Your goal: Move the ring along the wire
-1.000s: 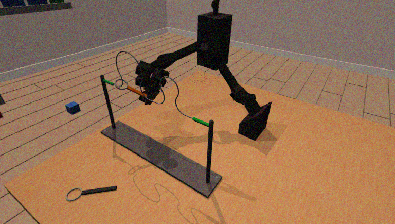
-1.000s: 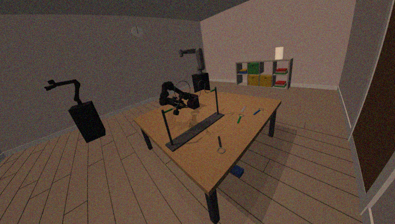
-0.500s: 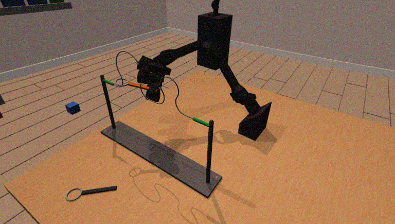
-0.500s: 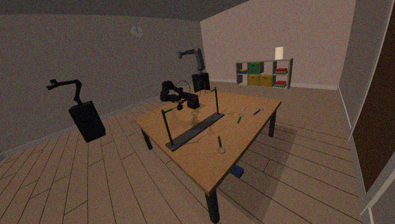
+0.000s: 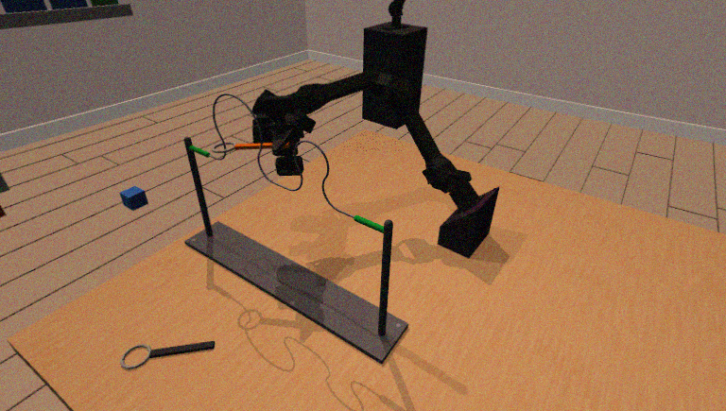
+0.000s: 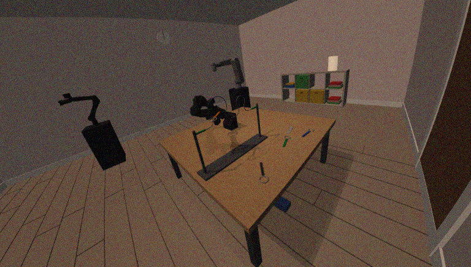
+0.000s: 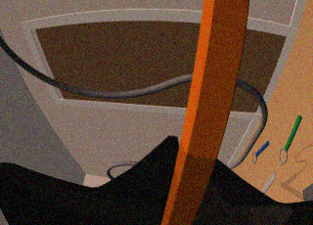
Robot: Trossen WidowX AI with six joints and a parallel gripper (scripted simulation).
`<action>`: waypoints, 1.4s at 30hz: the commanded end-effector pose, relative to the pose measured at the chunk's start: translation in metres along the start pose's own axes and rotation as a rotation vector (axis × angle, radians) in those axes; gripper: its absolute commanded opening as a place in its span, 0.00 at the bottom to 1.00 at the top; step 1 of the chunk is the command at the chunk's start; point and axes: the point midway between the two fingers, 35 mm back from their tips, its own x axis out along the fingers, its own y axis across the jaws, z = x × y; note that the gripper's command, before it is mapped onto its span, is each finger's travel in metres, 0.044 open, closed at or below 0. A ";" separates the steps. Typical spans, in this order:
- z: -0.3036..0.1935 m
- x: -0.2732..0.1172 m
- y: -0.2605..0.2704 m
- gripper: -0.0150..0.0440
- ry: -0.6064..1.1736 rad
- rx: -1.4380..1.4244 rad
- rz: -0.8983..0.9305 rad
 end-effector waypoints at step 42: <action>0.011 -0.008 0.059 0.00 0.001 0.178 0.099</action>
